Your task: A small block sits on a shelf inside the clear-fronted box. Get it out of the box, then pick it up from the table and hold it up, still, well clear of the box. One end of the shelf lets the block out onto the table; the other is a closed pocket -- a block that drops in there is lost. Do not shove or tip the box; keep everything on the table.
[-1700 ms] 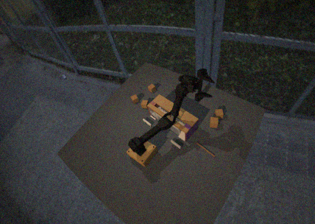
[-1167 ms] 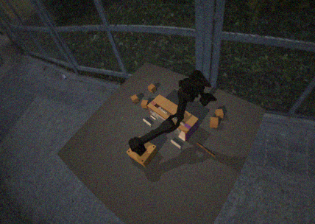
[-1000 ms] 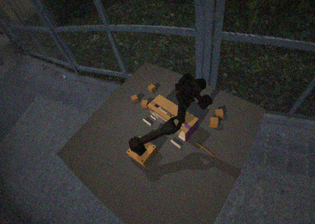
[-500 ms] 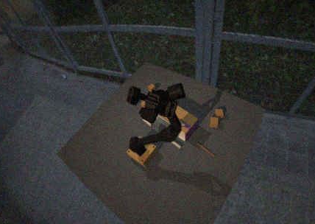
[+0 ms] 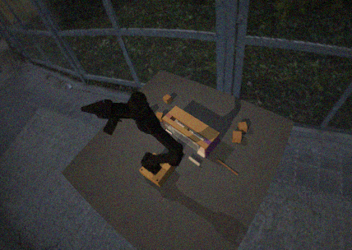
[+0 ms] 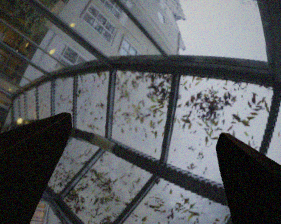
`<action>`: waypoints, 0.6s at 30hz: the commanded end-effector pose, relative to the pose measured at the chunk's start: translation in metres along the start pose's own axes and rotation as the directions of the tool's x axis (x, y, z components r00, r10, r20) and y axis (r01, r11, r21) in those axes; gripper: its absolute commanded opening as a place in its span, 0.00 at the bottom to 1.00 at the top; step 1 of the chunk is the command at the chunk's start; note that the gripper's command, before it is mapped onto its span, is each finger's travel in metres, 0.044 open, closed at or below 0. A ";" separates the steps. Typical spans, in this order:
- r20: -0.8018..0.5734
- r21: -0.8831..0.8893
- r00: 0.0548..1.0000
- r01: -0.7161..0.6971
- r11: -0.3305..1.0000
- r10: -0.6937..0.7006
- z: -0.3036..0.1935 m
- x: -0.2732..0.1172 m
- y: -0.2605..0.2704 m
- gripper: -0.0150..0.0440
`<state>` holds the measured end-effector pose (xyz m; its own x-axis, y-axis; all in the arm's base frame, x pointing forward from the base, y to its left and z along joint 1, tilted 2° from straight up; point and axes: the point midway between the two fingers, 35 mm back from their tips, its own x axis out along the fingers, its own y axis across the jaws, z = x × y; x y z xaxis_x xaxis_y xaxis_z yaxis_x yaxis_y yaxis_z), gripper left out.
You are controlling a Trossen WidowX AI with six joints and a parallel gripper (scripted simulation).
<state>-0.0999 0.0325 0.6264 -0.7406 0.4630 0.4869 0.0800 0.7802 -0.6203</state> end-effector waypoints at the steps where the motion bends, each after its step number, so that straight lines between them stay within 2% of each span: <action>1: -0.077 0.124 0.973 -0.208 0.970 0.218 -0.017 0.021 0.068 0.93; 5: -0.149 0.251 0.894 -0.379 0.891 0.422 -0.037 0.025 0.134 0.93; 9: -0.209 0.388 0.768 -0.503 0.772 0.606 -0.058 0.014 0.199 0.93; 14: -0.264 0.567 0.548 -0.577 0.587 0.794 -0.083 -0.023 0.275 0.93; 18: -0.277 0.704 0.340 -0.565 0.430 0.899 -0.099 -0.067 0.326 0.93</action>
<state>0.0056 0.2781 0.4889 -0.1257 0.9876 -0.0940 0.0770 -0.0847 -0.9934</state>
